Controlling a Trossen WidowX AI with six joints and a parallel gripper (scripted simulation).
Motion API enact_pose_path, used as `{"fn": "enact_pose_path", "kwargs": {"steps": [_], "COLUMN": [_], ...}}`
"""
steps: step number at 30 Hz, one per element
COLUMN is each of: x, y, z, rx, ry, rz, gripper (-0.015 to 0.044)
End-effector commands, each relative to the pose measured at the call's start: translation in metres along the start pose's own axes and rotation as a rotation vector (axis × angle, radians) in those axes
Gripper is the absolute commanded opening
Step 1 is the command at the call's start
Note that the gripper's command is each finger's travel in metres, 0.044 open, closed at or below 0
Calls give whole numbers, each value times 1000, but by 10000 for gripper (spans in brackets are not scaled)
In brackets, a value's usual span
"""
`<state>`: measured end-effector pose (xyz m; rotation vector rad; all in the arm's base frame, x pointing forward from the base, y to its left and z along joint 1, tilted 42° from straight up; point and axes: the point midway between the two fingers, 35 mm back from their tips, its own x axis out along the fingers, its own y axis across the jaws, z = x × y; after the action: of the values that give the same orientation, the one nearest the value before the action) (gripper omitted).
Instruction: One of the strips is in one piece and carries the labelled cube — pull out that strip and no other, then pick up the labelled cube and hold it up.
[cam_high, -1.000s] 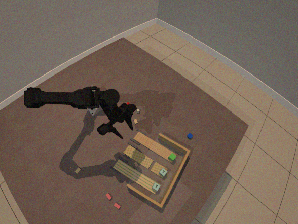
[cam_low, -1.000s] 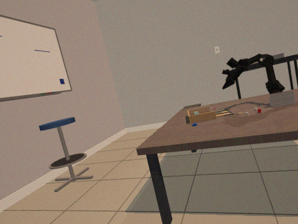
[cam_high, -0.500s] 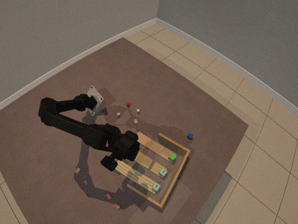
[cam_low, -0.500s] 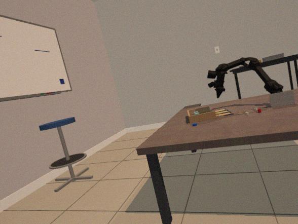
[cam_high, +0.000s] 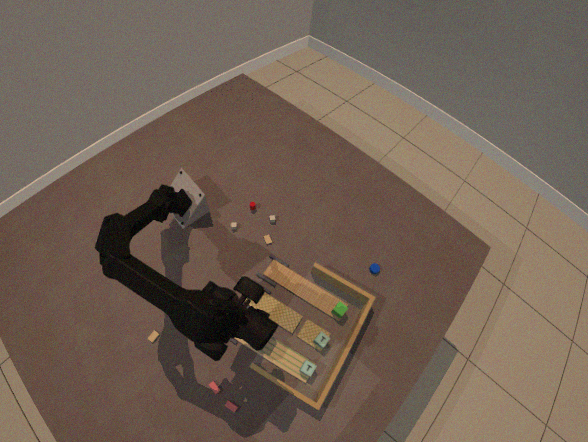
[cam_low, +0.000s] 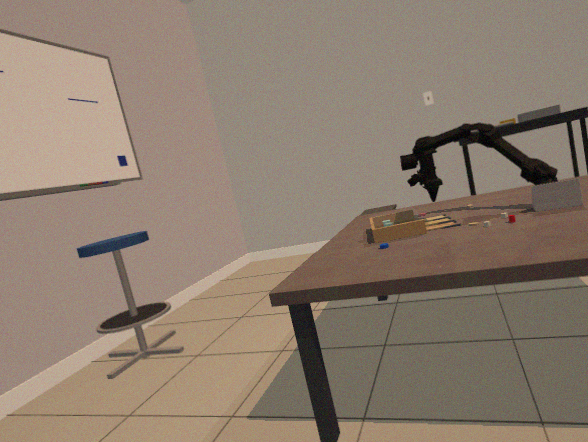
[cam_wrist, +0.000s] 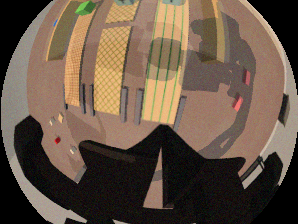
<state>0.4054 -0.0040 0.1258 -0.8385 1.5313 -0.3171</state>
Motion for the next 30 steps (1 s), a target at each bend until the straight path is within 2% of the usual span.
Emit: {"fn": "enact_pose_path", "kwargs": {"steps": [1,30], "x": [5,53], "y": [0,2], "z": [1,2], "rx": [-1,0], "ry": [4,4], "rz": [6,4], "gripper": [0,0]}}
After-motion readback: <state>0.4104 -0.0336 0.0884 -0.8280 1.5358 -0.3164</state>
